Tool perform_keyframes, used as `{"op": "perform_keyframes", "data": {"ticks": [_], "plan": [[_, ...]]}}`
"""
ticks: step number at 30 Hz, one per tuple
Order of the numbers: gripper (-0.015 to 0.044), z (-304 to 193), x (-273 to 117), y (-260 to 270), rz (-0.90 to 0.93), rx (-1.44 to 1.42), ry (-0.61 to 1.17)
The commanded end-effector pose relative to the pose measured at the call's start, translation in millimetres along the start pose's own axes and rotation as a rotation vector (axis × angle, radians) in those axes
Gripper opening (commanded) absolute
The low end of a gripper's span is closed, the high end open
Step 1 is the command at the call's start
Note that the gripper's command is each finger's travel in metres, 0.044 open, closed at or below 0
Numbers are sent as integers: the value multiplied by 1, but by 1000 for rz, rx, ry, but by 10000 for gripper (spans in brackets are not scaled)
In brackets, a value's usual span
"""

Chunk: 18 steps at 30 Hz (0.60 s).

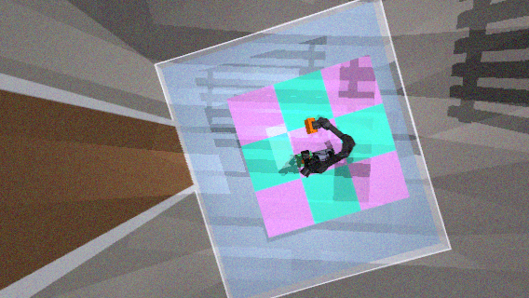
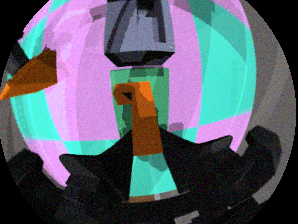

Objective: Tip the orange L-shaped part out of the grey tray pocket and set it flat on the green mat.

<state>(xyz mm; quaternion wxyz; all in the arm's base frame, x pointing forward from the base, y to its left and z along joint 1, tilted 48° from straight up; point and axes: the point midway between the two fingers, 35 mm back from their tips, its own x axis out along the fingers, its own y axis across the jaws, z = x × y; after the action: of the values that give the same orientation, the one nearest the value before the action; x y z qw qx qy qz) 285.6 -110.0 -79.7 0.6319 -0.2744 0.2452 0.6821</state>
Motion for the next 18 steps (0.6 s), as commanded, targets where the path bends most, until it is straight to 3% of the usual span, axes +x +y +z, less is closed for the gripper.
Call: {"op": "perform_keyframes", "data": {"ticks": [1, 9, 18], "plan": [[0, 1, 1, 1, -1, 8, -6], [0, 0, 0, 0, 1, 1, -1], [236, 0, 0, 0, 1, 1, -1]]}}
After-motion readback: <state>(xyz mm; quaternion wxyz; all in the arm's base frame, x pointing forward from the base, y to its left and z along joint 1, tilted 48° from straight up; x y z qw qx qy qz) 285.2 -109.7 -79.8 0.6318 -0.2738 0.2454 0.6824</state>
